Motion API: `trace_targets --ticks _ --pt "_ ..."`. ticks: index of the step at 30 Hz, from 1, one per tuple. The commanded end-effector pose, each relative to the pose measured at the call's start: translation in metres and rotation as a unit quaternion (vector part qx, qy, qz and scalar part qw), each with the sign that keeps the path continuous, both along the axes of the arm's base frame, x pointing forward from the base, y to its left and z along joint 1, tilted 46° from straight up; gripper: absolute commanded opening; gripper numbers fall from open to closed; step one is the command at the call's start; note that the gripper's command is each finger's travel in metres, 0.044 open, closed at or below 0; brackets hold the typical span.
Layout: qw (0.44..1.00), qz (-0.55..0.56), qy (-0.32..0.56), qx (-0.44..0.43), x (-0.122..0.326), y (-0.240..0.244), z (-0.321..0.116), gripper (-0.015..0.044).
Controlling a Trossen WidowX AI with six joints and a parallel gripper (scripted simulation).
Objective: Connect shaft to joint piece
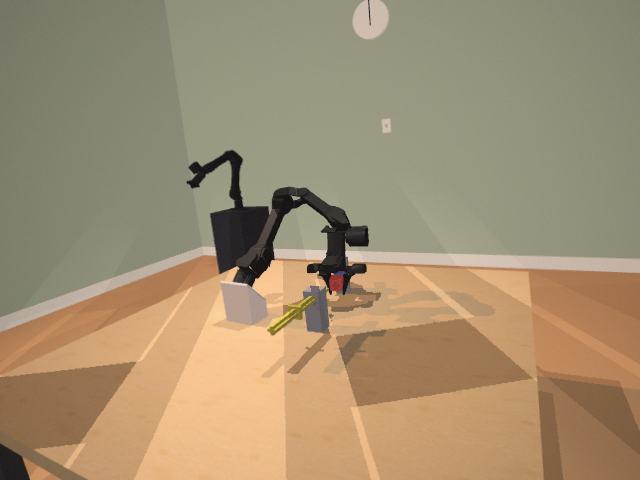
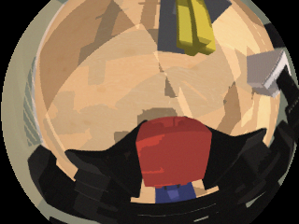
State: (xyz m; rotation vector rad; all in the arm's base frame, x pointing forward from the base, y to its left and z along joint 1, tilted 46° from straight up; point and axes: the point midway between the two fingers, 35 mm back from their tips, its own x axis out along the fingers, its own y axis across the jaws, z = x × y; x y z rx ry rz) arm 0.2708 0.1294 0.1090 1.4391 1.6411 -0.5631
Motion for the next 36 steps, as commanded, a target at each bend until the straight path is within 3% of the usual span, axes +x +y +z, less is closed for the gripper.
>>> trace_targets --ticks 1,25,30,33,36 --pt "1.000 -0.002 0.002 -0.002 -0.0002 -0.0002 0.0000 0.0000" --pt "1.000 0.000 0.000 0.000 0.0000 0.0000 0.0000 0.0000" --pt "1.000 0.000 0.000 0.000 0.0000 0.0000 0.0000 0.0131" --pt "1.000 0.000 0.000 0.000 0.0000 0.0000 0.0000 0.0147" --pt "1.000 0.000 0.000 0.000 0.0000 0.0000 0.0000 0.0226"
